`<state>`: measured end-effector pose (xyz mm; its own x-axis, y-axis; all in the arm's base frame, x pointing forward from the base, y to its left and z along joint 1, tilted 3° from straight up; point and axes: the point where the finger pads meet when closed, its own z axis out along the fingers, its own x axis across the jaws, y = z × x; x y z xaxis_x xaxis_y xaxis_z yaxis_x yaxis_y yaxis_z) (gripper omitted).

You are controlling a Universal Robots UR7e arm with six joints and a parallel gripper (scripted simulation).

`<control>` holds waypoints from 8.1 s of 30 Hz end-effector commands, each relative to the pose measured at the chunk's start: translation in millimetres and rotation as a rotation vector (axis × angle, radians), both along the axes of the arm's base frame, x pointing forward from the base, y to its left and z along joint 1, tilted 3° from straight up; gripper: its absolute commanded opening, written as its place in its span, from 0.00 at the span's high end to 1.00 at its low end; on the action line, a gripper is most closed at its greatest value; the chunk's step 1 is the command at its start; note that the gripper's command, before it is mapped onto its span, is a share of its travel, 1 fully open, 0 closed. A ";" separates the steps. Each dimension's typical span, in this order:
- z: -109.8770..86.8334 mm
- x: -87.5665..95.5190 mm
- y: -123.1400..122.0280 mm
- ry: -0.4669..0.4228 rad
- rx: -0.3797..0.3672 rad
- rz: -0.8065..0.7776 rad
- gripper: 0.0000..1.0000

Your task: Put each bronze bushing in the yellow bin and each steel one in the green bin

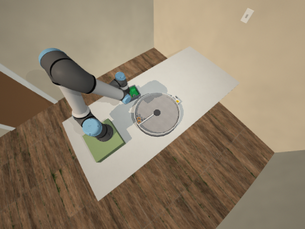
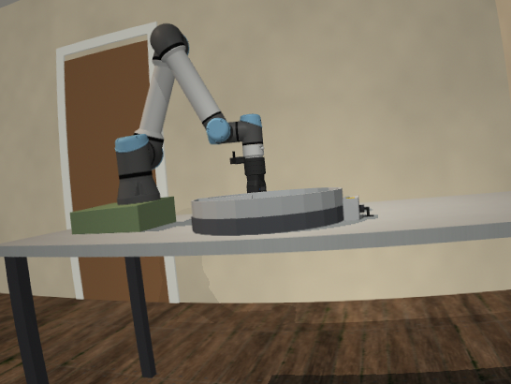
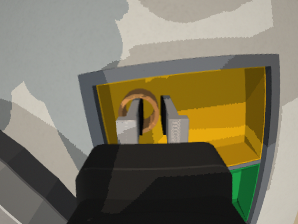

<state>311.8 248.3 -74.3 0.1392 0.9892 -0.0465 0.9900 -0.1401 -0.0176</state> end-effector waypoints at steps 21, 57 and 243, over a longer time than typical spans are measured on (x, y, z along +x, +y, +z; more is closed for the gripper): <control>0.3 0.4 0.2 -0.001 0.001 0.000 0.58; 0.3 0.4 0.2 -0.001 0.001 0.000 0.58; 128.6 2.9 6.7 -0.002 0.001 0.000 0.58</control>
